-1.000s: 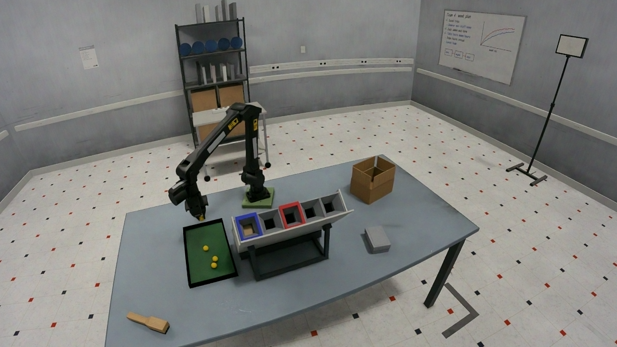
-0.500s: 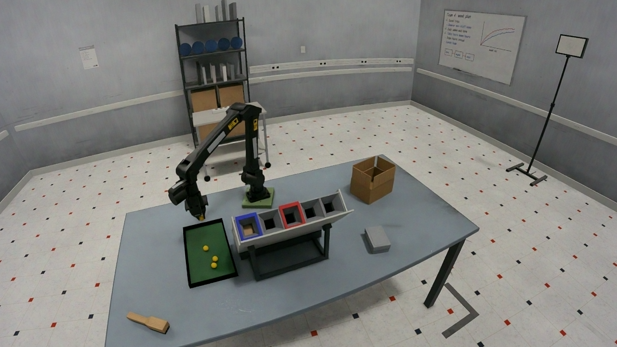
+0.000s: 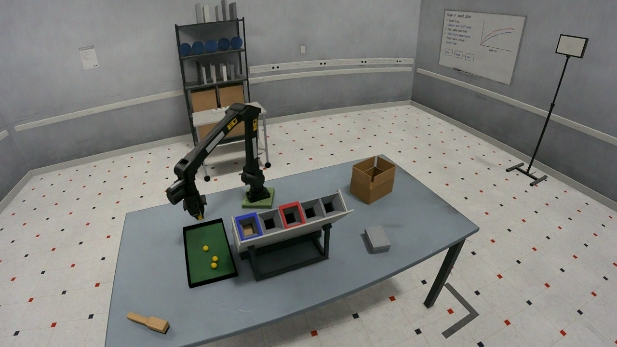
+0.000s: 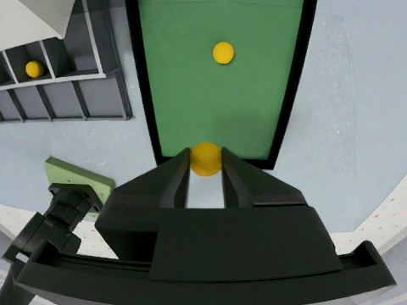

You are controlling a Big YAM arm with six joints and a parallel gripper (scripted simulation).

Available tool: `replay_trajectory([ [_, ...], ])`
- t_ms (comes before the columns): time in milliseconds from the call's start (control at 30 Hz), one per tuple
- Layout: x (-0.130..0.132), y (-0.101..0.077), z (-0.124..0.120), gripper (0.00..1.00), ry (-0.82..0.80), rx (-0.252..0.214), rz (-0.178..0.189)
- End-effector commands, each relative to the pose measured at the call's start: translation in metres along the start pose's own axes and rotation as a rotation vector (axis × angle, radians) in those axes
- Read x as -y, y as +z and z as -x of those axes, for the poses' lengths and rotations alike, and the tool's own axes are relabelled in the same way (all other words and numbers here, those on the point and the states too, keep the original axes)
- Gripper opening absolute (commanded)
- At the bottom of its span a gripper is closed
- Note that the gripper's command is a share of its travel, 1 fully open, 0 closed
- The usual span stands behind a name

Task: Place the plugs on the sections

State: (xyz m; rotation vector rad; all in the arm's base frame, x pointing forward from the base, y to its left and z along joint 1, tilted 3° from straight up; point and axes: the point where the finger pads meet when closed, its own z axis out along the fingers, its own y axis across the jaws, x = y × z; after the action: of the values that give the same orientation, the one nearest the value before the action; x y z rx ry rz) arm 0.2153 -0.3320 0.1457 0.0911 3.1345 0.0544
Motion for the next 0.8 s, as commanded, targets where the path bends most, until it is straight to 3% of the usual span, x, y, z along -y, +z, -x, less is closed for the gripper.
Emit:
replay_trajectory([
  [0,0.0209,-0.0185,0.0122,0.0,-0.002,0.037,-0.052],
  [267,0.0236,-0.0196,0.0139,0.0,-0.002,0.048,-0.067],
  [767,0.026,-0.0223,0.0153,0.0,-0.001,0.021,-0.027],
])
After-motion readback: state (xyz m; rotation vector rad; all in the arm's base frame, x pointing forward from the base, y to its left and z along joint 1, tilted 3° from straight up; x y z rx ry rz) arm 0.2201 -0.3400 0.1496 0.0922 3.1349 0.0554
